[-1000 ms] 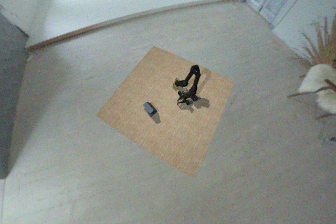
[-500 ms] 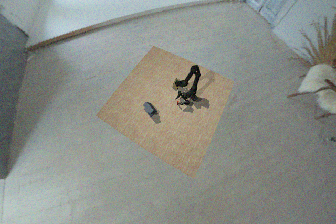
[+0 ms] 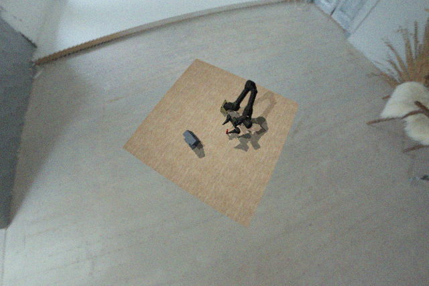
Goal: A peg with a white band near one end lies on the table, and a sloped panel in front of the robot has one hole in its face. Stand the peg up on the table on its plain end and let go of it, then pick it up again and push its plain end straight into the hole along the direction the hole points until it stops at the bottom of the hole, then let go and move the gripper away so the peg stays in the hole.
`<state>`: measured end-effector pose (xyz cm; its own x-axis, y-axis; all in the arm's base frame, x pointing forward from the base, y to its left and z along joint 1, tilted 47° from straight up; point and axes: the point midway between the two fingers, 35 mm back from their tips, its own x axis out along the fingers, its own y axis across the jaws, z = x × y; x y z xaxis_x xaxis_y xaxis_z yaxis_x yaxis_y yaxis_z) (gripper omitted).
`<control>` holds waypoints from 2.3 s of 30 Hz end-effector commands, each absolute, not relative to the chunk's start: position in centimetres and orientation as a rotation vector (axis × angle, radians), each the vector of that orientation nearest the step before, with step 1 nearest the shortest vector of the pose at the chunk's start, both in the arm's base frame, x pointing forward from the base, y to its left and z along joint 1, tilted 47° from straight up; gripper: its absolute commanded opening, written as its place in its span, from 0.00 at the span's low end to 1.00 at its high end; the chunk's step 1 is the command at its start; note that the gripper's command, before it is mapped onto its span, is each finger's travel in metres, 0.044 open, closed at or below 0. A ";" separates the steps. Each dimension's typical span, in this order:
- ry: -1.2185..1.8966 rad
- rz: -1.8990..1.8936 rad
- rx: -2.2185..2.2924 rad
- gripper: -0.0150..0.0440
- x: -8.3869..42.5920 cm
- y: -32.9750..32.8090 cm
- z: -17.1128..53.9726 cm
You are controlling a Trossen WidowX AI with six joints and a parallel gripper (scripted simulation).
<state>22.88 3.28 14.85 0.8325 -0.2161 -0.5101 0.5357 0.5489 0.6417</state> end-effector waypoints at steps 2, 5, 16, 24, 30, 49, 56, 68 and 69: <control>0.392 -0.439 0.896 1.00 23.1 0.9 17.3; 0.370 -0.420 0.888 1.00 22.8 -0.8 19.1; 0.343 -0.378 0.814 1.00 21.6 -3.4 22.2; 0.608 -0.352 0.725 1.00 22.2 -2.6 19.8; 0.810 -0.309 0.683 1.00 22.2 -1.9 18.2; 1.385 -0.037 0.751 1.00 21.9 0.4 15.4; 1.533 0.104 0.874 1.00 22.4 1.0 15.5; 1.635 0.282 1.075 1.00 23.7 1.2 16.3; 1.635 0.282 1.075 1.00 23.7 1.2 16.3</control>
<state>23.55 1.13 16.12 0.0175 0.7489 -0.6624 0.4985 0.5678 0.6550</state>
